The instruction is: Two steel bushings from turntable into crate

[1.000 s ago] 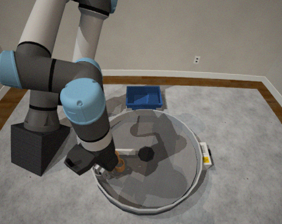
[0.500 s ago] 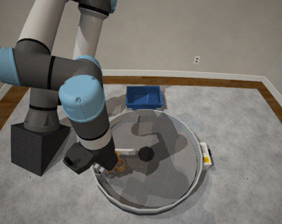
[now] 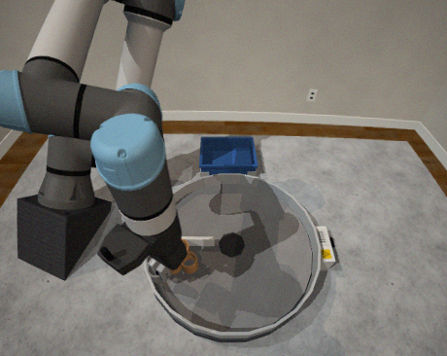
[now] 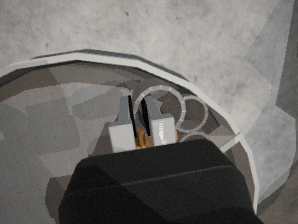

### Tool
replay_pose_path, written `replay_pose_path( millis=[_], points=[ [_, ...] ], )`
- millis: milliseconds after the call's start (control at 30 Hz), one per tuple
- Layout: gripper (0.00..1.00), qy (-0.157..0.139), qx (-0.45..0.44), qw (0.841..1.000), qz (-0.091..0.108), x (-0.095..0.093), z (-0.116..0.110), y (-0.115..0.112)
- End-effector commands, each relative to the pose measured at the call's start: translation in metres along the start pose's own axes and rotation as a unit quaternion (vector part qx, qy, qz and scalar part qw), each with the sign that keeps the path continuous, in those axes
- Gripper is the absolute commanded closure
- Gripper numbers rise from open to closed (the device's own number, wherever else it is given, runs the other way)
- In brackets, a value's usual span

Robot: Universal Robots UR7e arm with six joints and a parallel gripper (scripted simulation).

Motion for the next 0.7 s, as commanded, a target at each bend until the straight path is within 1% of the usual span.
replay_pose_path(
  millis=[0,33,200,600,667],
  points=[
    [1.0,0.0,0.0,1.0,0.001,0.001,0.0,0.0],
    [1.0,0.0,0.0,1.0,0.001,0.001,0.0,0.0],
    [1.0,0.0,0.0,1.0,0.001,0.022,0.0,0.0],
    [1.0,0.0,0.0,1.0,0.001,0.022,0.0,0.0],
    [1.0,0.0,0.0,1.0,0.001,0.03,0.0,0.0]
  ],
)
Point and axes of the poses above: the point where the finger pads meet when closed, its own x axis back along the fingers, its own y axis across the jaws, z = x × y, the point moved 3 cm from there along x, back along the fingers, and after that the axes turned 3 degrees about -x, right-handed, at the moved point
